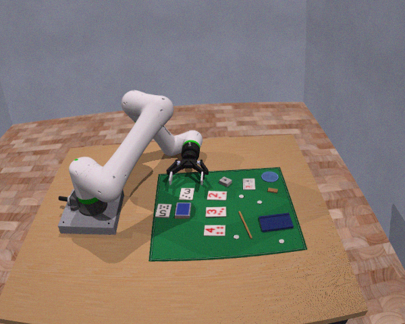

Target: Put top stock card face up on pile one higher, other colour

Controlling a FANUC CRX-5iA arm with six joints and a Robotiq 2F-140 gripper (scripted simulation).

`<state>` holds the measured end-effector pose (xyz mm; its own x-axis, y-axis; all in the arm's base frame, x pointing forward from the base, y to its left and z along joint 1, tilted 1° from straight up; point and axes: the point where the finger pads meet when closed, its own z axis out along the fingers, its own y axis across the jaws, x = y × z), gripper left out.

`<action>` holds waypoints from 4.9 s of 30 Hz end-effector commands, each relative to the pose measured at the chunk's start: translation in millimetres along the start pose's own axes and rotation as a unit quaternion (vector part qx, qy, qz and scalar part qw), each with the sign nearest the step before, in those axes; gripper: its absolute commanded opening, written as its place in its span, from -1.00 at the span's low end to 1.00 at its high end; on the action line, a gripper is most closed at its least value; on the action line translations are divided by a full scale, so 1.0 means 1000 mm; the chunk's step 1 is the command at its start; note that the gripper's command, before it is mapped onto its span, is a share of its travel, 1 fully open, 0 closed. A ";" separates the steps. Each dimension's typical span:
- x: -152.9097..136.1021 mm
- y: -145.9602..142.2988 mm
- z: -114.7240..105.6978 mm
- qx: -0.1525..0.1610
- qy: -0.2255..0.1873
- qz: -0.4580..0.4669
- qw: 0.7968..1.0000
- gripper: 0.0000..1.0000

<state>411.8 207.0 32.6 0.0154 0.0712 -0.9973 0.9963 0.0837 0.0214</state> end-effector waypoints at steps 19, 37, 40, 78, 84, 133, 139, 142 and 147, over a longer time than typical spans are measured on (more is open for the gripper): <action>0.003 -0.001 0.002 0.000 -0.005 -0.003 1.000 1.00; 0.003 -0.001 0.002 0.000 -0.005 -0.003 1.000 1.00; 0.003 -0.001 0.002 0.000 -0.005 -0.003 1.000 1.00; -0.086 -0.001 -0.004 0.000 -0.005 -0.003 1.000 1.00; -0.086 -0.001 -0.004 0.000 -0.005 -0.003 1.000 1.00; -0.086 -0.001 -0.004 0.002 0.607 -0.003 0.794 1.00; -0.086 -0.001 -0.004 0.003 0.664 -0.003 0.748 1.00; -0.086 -0.001 -0.004 0.002 0.677 -0.003 0.736 1.00; -0.086 -0.001 -0.004 0.002 0.685 -0.002 0.729 1.00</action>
<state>409.2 204.3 119.1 -0.0843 0.9964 0.0039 0.9963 0.0842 0.0153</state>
